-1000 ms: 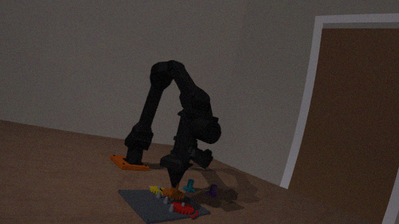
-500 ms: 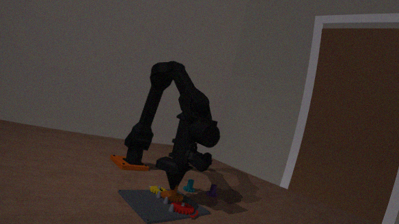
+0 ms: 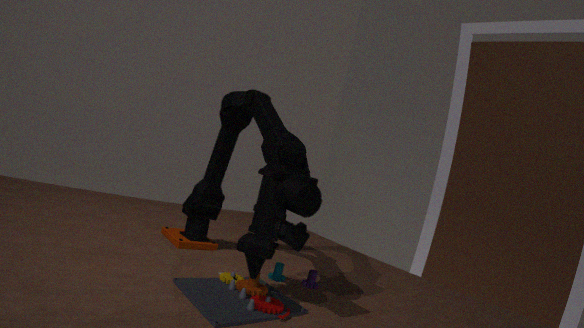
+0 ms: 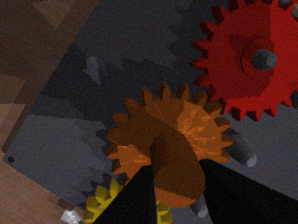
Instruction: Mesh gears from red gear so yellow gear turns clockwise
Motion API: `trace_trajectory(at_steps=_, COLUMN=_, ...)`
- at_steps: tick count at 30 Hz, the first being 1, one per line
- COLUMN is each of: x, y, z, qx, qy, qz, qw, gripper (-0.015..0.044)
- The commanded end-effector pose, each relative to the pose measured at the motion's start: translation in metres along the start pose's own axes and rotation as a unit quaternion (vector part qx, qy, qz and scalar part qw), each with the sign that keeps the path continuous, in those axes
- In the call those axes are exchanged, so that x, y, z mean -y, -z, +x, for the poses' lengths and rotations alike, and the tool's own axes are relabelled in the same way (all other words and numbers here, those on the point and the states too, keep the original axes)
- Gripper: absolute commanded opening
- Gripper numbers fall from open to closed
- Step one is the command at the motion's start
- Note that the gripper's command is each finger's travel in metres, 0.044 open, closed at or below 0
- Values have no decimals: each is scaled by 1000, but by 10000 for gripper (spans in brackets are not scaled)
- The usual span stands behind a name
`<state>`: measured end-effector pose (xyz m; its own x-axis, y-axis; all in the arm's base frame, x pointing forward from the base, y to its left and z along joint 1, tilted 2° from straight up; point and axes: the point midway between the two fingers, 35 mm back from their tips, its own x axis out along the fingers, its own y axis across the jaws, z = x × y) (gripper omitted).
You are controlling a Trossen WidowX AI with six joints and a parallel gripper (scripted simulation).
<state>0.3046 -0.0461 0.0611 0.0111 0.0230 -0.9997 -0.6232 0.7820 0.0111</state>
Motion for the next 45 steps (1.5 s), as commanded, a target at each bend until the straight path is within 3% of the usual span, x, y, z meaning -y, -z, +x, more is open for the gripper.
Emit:
trace_trajectory(at_steps=1, x=1, y=1, z=1, qx=-1, qy=1, qz=-18, qw=1000, gripper=0)
trace_trajectory(at_steps=30, x=1, y=0, z=5, qx=-1, qy=1, qz=128, qw=992, gripper=0)
trace_trajectory(at_steps=35, x=1, y=0, z=3, qx=-1, qy=1, qz=102, qw=995, gripper=131)
trace_trajectory(at_steps=40, x=1, y=-1, z=-3, qx=-1, qy=1, qz=74, qw=997, gripper=140)
trace_trajectory(at_steps=45, x=1, y=-1, z=-30, qx=-1, qy=1, qz=65, qw=998, gripper=140)
